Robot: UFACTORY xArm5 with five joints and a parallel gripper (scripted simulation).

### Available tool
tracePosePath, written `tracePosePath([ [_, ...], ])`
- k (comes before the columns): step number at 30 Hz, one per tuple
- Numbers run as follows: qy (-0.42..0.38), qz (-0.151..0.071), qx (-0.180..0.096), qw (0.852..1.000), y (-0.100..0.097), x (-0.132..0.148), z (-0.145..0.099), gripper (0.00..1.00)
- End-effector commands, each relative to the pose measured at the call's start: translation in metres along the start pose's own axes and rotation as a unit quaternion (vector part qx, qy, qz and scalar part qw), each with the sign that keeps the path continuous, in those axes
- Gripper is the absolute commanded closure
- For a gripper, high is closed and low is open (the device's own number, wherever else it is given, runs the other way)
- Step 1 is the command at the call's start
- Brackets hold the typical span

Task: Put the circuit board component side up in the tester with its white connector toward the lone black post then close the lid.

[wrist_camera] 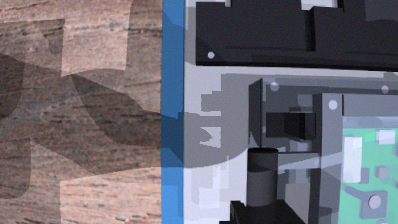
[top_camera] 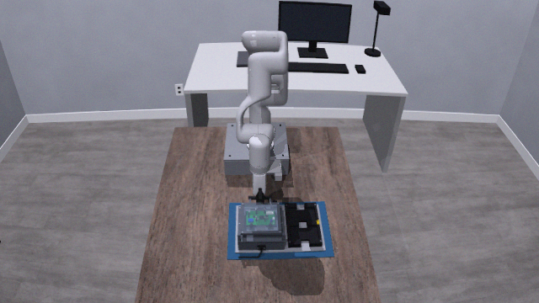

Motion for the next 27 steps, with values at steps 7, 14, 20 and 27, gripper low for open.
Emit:
tracePosePath([
  [7, 0.0, -0.001, 0.0, 1.0, 0.0007, 0.0007, -0.0001, 1.0],
  [14, 0.0, -0.001, 0.0, 1.0, 0.0017, 0.0007, -0.0001, 1.0],
  [20, 0.0, -0.001, 0.0, 1.0, 0.0027, 0.0007, -0.0001, 1.0],
  [27, 0.0, -0.001, 0.0, 1.0, 0.0037, 0.0007, -0.0001, 1.0],
])
Point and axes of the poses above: the point where the finger pads meet when closed, its own y axis out along the fingers, its own x axis across the jaws, z = x × y, the point moved 8 cm from there along -y, back along the fingers, and after that the axes turned 4 degrees about -y, right-handed, at the moved point
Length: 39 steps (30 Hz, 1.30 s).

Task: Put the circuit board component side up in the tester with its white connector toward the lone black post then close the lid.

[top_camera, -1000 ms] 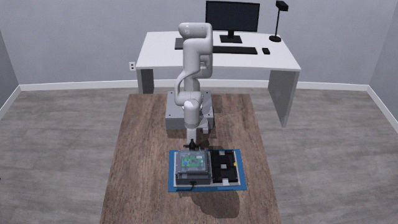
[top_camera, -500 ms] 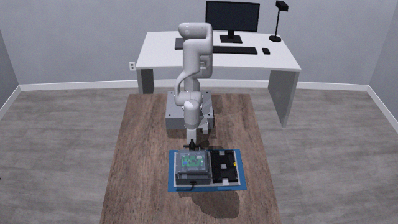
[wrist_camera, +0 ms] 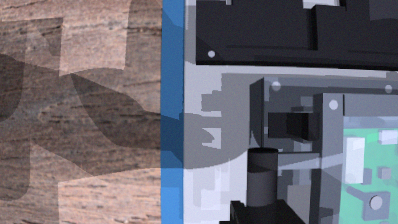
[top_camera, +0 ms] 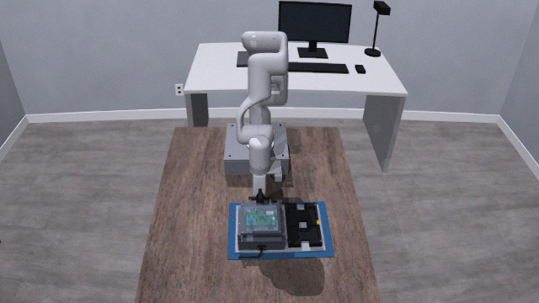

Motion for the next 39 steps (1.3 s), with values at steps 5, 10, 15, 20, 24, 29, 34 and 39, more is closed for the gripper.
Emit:
tracePosePath([
  [5, 0.0, -0.001, 0.0, 1.0, 0.0009, 0.0008, -0.0001, 1.0],
  [10, 0.0, -0.001, 0.0, 1.0, 0.0019, 0.0008, -0.0001, 1.0],
  [15, 0.0, -0.001, 0.0, 1.0, 0.0019, 0.0008, -0.0001, 1.0],
  [20, 0.0, -0.001, 0.0, 1.0, 0.0029, 0.0008, -0.0001, 1.0],
  [24, 0.0, -0.001, 0.0, 1.0, 0.0039, 0.0008, -0.0001, 1.0],
  [29, 0.0, -0.001, 0.0, 1.0, 0.0039, 0.0008, -0.0001, 1.0],
  [34, 0.0, -0.001, 0.0, 1.0, 0.0049, 0.0008, -0.0001, 1.0],
  [39, 0.0, -0.001, 0.0, 1.0, 0.0059, 0.0008, -0.0002, 1.0],
])
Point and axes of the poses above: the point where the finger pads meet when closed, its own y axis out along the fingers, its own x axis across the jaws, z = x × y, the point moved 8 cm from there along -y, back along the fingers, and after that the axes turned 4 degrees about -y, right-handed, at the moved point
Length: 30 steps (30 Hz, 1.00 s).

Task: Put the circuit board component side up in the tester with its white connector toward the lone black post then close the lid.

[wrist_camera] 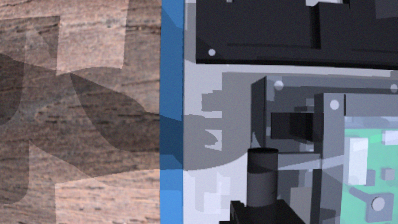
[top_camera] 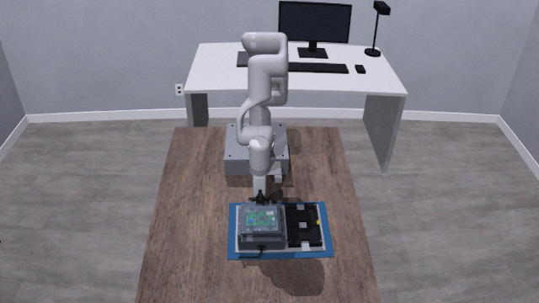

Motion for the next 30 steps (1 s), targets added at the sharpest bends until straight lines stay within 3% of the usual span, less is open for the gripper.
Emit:
tracePosePath([
  [1, 0.0, -0.001, 0.0, 1.0, 0.0, 0.001, 0.0, 1.0],
  [2, 0.0, -0.001, 0.0, 1.0, 0.0, 0.001, 0.0, 1.0],
  [3, 0.0, -0.001, 0.0, 1.0, 0.0, 0.001, 0.0, 0.76],
  [30, 0.0, -0.001, 0.0, 1.0, -0.01, 0.001, 0.0, 0.76],
])
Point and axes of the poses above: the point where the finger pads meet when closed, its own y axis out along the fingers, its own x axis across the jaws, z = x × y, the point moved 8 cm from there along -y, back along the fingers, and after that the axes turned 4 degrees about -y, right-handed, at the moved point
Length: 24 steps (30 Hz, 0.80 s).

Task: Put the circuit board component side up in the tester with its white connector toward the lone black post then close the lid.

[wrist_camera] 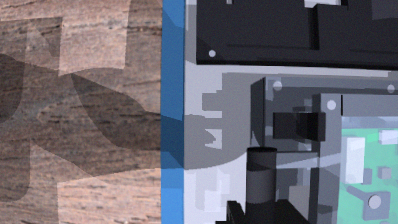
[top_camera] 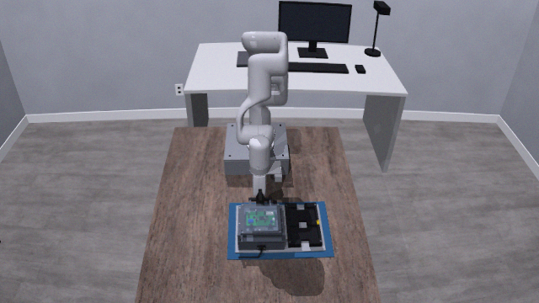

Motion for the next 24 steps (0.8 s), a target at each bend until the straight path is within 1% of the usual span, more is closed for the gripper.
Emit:
tracePosePath([
  [1, 0.0, -0.002, 0.0, 1.0, -0.008, 0.001, 0.0, 0.76],
  [9, 0.0, -0.002, 0.0, 1.0, -0.028, 0.001, 0.0, 0.76],
  [11, 0.0, -0.002, 0.0, 1.0, -0.028, 0.001, 0.0, 0.76],
  [24, 0.0, -0.002, 0.0, 1.0, -0.067, 0.001, 0.001, 0.76],
])
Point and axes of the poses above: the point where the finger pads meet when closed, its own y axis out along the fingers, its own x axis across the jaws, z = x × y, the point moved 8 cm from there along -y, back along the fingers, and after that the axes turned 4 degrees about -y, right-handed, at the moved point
